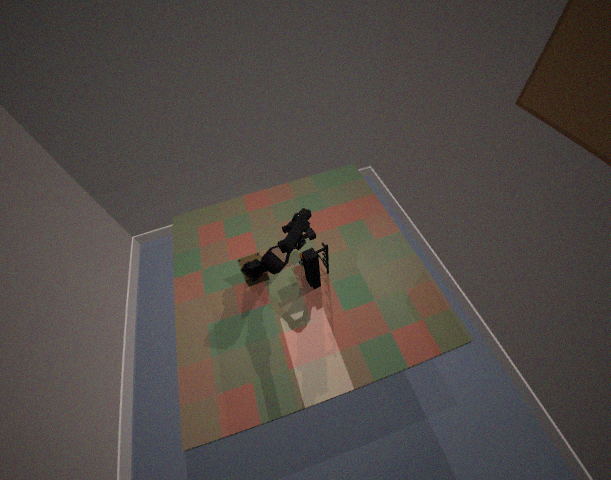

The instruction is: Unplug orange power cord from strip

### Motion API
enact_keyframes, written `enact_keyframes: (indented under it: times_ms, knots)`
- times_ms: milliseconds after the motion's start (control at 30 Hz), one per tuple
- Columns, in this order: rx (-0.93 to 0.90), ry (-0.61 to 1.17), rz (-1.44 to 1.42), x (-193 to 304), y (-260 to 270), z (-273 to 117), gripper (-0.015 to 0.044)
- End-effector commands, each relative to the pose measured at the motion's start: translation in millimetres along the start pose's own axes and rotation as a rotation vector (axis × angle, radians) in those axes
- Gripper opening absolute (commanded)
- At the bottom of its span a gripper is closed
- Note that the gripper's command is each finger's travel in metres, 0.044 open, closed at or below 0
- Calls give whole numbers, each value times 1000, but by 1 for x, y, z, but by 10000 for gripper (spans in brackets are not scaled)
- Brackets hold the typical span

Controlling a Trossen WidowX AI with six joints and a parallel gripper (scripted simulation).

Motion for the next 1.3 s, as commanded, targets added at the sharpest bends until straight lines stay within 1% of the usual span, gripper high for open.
enact_keyframes:
  times_ms: [0, 67, 100, 367, 467, 667, 1267]
  knots:
    - [-5, 2, 16, 6, -2, 2, 105]
    - [-5, 2, 16, 6, -2, 2, 157]
    - [-5, 2, 16, 6, -2, 2, 160]
    - [-5, 2, 16, 6, -2, 2, 160]
    - [4, 3, -8, 4, -1, -7, 160]
    - [4, 3, -8, 5, -1, -7, 160]
    - [4, 4, -8, 32, -3, -7, 160]
Point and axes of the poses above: the point midway between the two fingers, 35 mm back from their tips, its own z axis out along the fingers, its own y axis across the jaws, x = y × z, the point moved 6 cm from there along -z, back along the fingers, and after that the axes turned 5 degrees about z, right-handed, at the moved point
